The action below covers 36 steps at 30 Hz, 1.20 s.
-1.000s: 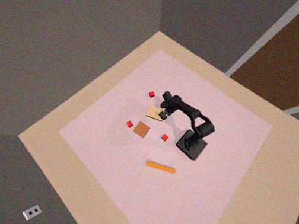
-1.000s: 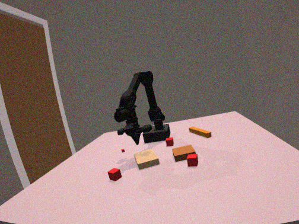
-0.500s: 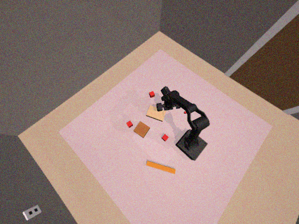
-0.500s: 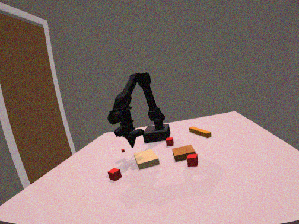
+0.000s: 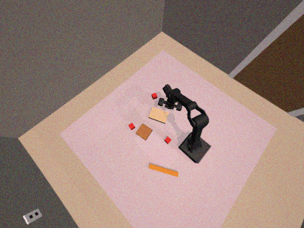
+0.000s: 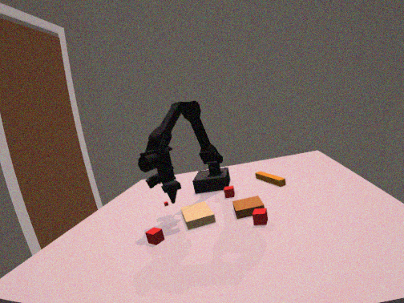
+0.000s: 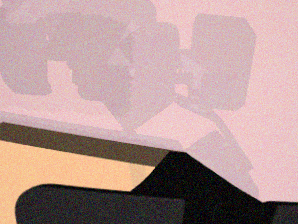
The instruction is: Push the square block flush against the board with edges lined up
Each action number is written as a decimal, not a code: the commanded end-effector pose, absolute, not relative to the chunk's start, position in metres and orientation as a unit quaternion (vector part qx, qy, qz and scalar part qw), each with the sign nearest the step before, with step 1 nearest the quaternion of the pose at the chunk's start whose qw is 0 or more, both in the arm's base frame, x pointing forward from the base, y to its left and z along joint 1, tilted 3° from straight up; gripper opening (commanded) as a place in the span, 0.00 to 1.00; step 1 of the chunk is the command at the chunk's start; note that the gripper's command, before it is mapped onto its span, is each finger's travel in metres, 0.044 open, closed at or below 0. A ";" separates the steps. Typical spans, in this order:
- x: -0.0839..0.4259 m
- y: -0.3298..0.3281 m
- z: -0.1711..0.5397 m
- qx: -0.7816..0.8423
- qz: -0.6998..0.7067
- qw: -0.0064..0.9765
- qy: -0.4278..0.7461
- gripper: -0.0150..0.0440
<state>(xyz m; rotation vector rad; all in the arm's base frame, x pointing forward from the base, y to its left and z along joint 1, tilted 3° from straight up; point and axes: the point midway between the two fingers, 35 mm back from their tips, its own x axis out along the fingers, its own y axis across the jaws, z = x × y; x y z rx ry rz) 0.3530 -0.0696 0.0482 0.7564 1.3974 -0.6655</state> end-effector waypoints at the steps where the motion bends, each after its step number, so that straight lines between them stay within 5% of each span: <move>1: 0.355 -0.070 0.046 0.345 -0.303 0.644 0.613 0.25; 8: 0.362 -0.070 -0.009 0.360 -0.318 0.635 0.605 0.25; 36: 0.350 -0.046 -0.009 0.361 -0.317 0.634 0.606 0.25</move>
